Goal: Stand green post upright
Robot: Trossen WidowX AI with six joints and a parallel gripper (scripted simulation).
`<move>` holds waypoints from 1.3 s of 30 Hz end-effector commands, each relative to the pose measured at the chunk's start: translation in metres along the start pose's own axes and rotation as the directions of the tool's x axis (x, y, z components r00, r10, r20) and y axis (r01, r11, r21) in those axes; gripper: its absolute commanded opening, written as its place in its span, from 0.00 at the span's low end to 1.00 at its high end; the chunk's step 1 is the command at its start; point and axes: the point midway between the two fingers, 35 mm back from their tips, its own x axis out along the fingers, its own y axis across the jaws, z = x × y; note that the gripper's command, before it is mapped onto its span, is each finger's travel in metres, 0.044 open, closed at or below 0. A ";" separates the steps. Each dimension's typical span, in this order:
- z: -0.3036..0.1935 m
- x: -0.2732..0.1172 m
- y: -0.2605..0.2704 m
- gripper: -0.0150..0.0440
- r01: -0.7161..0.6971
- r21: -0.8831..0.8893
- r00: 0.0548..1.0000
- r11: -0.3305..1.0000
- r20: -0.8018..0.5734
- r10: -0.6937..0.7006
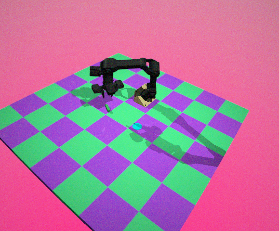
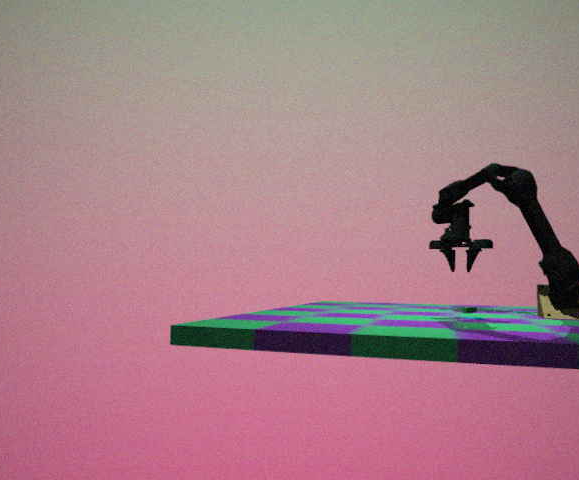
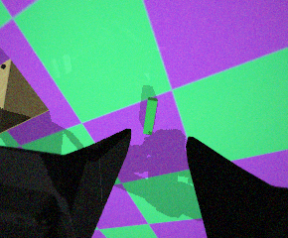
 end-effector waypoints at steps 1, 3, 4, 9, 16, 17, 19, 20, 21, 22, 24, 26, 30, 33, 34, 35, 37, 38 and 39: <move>-0.017 0.002 0.009 0.65 -0.024 0.046 0.998 0.999 0.052 0.021; -0.017 0.002 0.009 0.65 -0.024 0.046 0.998 0.999 0.052 0.021; -0.017 0.002 0.009 0.65 -0.024 0.046 0.998 0.999 0.052 0.021; -0.015 0.055 0.004 0.65 -0.022 0.046 0.999 0.999 0.051 0.019; -0.010 0.120 0.012 0.65 -0.024 0.045 0.998 0.999 0.055 0.021; -0.010 0.120 0.012 0.65 -0.024 0.045 0.998 0.999 0.055 0.021; -0.010 0.120 0.012 0.65 -0.024 0.045 0.998 0.999 0.055 0.021; -0.010 0.120 0.012 0.60 -0.024 0.045 0.998 0.999 0.055 0.021; -0.010 0.120 0.012 0.56 -0.024 0.045 0.998 0.999 0.055 0.021; -0.010 0.120 0.012 0.51 -0.024 0.045 0.998 0.999 0.055 0.021; -0.010 0.120 0.012 0.43 -0.024 0.045 0.998 0.999 0.055 0.021; -0.010 0.120 0.012 0.34 -0.024 0.045 0.998 0.999 0.055 0.021; -0.010 0.120 0.012 0.29 -0.024 0.045 0.998 0.999 0.055 0.021; -0.010 0.118 0.011 0.29 -0.024 0.045 0.998 0.999 0.055 0.021; -0.010 0.116 0.011 0.29 -0.024 0.045 0.998 0.999 0.055 0.021; -0.011 0.113 0.010 0.29 -0.023 0.045 0.998 0.999 0.054 0.021; -0.011 0.107 0.009 0.29 -0.023 0.045 0.998 0.999 0.054 0.020; -0.011 0.104 0.008 0.29 -0.023 0.045 0.998 0.999 0.054 0.020; -0.012 0.101 0.008 0.29 -0.023 0.045 0.998 0.999 0.053 0.020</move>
